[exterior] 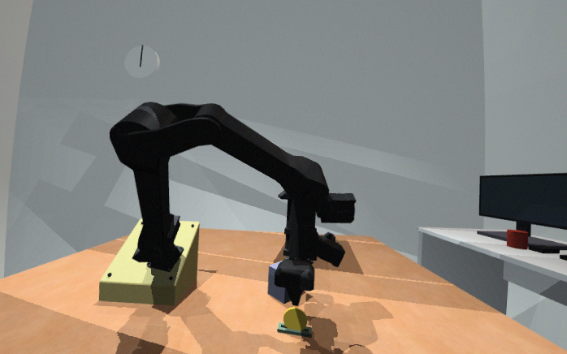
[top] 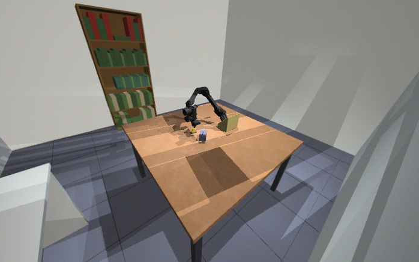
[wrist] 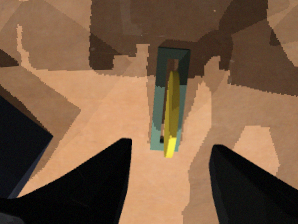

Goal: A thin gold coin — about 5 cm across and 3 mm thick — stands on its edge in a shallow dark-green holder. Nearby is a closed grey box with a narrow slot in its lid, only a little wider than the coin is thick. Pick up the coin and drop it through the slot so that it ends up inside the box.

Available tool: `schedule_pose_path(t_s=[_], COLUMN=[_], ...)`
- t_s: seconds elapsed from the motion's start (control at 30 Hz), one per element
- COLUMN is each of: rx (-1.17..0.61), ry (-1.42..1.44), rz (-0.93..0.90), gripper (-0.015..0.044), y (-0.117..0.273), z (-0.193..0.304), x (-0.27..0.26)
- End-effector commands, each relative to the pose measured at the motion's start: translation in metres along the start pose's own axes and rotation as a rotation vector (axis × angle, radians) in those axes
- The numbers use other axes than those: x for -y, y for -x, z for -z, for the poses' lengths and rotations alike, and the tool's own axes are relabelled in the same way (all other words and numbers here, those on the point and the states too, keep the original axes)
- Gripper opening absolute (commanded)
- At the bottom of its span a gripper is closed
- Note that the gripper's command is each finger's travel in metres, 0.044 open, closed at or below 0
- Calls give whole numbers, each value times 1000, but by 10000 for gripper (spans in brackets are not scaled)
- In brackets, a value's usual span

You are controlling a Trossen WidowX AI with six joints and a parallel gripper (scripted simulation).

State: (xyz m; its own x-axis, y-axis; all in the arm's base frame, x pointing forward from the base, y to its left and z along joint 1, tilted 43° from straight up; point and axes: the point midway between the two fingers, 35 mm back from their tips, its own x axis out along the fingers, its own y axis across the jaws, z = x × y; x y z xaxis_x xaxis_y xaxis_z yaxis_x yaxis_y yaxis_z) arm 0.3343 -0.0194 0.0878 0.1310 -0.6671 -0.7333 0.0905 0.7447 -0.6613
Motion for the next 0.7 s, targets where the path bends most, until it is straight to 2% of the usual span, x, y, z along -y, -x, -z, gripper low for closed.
schedule_pose_path(t_s=[0.0,0.67], rx=[4,4], ry=[7,7], rz=[5,6], gripper=[161,161], y=[-6,-38], z=[0,-1], x=[0,1])
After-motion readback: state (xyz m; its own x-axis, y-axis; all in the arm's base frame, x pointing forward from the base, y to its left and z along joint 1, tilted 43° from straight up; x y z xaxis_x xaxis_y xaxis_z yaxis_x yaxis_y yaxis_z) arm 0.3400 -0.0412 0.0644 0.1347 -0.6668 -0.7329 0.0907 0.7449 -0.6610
